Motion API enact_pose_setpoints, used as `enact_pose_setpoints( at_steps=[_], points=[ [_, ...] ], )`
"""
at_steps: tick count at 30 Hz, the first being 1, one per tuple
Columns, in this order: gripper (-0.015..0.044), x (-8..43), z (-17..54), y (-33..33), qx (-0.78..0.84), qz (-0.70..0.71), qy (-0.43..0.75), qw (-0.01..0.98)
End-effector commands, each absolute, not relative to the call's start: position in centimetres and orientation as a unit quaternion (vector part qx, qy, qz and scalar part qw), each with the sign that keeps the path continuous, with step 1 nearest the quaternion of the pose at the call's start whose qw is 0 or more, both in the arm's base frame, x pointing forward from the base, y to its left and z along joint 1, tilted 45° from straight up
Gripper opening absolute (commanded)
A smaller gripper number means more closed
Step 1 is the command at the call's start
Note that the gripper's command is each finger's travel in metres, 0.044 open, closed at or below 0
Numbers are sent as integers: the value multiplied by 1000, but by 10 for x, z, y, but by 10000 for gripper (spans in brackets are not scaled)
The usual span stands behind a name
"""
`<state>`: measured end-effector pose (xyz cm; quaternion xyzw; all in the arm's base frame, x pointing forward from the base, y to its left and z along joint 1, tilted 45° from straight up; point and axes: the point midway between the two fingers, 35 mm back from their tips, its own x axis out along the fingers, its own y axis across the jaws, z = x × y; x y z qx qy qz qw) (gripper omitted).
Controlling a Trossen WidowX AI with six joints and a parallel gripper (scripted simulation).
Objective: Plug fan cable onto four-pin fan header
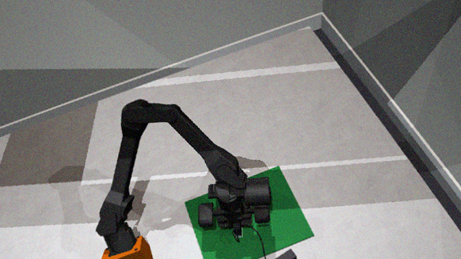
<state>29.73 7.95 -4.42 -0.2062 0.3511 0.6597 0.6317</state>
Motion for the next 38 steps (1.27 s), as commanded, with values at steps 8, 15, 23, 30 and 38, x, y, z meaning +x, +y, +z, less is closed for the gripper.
enact_pose_setpoints(
  at_steps=[8,15,23,30,38],
  points=[
    [131,297,-45,80,-206,660,351,632],
    [260,297,-45,80,-206,660,351,632],
    [260,304,-6,42,-204,660,352,631],
    [260,327,43,96,-206,659,352,632],
    [260,332,74,129,-203,662,349,632]
  ],
)
